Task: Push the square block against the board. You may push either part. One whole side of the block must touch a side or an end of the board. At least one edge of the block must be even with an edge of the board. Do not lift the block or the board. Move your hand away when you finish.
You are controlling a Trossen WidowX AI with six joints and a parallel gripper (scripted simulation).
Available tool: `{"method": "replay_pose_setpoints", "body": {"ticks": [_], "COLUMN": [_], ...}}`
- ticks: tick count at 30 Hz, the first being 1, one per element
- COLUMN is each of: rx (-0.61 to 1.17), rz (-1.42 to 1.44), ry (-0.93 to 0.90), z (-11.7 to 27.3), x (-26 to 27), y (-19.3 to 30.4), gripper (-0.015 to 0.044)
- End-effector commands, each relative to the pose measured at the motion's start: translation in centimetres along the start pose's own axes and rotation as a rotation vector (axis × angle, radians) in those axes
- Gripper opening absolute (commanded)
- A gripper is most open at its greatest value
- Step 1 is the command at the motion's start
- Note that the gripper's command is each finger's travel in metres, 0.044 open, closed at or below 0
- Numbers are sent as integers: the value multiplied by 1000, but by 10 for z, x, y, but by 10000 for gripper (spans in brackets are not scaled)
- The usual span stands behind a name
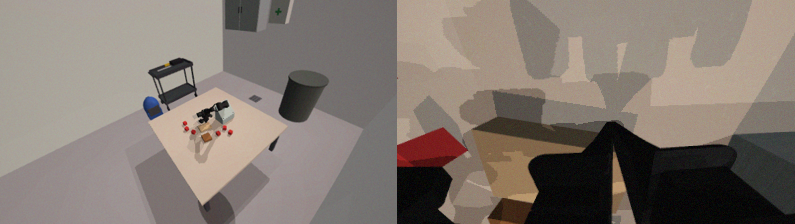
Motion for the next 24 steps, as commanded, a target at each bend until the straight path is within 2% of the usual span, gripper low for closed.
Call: {"method": "replay_pose_setpoints", "body": {"ticks": [1, 24], "rx": [11, 13], "rz": [2, 4], "ry": [3, 2], "z": [-2, -3], "x": [2, -6], "y": [5, -29], "gripper": [0, 0]}}
Point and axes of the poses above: the point midway between the two fingers, 35 mm back from their tips, its own z axis back along the fingers, its own x axis across the jaws, y = z × x, the point moved 5 cm from there along z, back along the fingers, and after that the axes turned 15 degrees about z, right-handed, at the moved point
